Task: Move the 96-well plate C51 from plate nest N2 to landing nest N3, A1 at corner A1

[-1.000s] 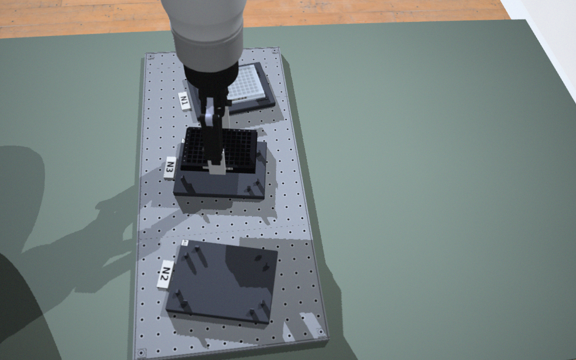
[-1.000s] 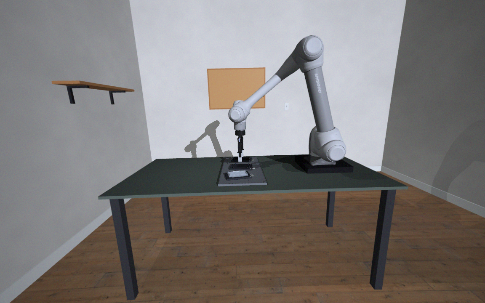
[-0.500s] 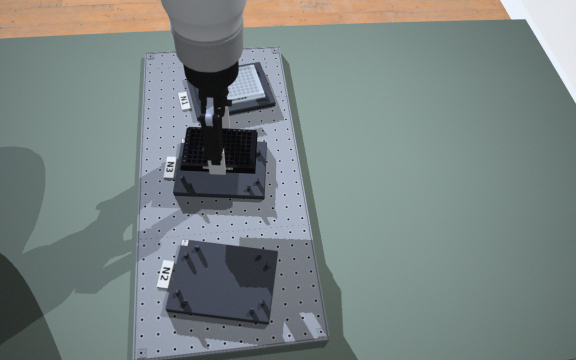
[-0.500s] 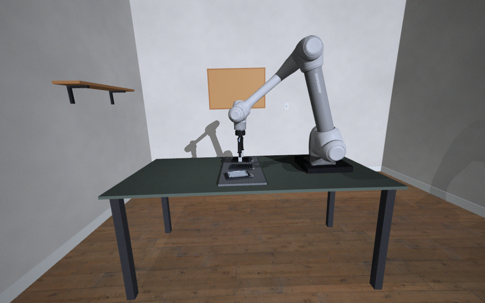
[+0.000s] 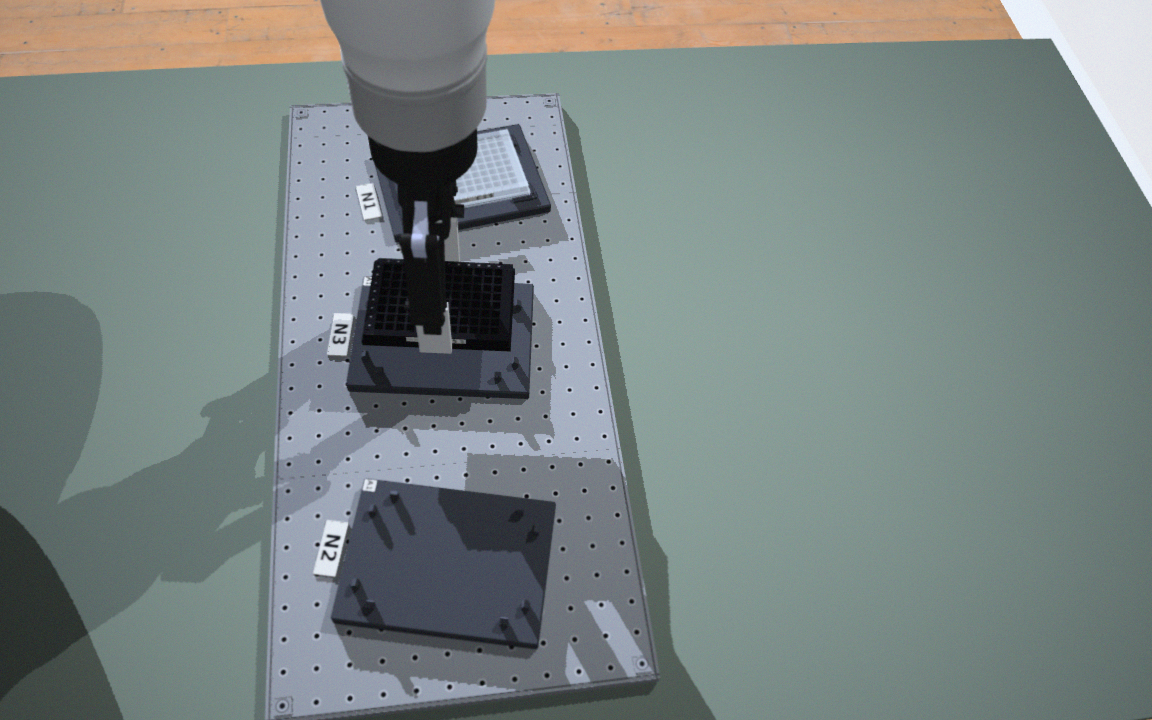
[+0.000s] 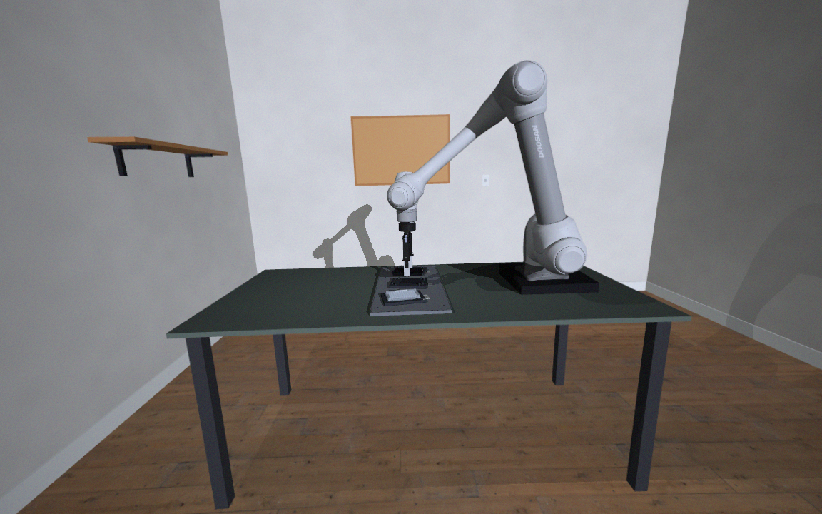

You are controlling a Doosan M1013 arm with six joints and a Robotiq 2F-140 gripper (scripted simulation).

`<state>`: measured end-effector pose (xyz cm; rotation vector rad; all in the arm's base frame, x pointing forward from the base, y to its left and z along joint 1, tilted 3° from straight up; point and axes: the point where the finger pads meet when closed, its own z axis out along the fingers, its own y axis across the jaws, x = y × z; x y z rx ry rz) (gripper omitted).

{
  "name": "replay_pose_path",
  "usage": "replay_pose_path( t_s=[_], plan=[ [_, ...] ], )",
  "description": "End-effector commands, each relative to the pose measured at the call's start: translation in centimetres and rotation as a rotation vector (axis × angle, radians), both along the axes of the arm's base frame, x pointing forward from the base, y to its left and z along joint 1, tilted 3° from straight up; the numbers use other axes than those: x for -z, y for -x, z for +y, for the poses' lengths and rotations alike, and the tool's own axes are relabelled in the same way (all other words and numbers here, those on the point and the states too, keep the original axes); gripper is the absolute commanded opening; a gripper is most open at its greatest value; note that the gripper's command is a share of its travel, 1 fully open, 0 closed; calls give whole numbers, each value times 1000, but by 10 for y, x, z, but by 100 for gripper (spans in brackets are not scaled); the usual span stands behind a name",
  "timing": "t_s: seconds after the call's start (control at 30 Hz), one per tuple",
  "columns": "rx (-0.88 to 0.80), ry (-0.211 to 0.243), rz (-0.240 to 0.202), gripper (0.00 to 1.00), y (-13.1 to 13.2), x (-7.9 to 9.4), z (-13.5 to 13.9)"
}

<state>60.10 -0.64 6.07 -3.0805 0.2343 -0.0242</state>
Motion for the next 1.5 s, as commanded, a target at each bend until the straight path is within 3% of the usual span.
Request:
replay_pose_path(
  t_s=[0.0, 0.43, 1.47],
  plan=[
    [0, 0, 0, 0, 0, 3, 0],
    [0, 0, 0, 0, 0, 22, 1],
    [0, 0, 0, 0, 0, 23, 1]
  ],
)
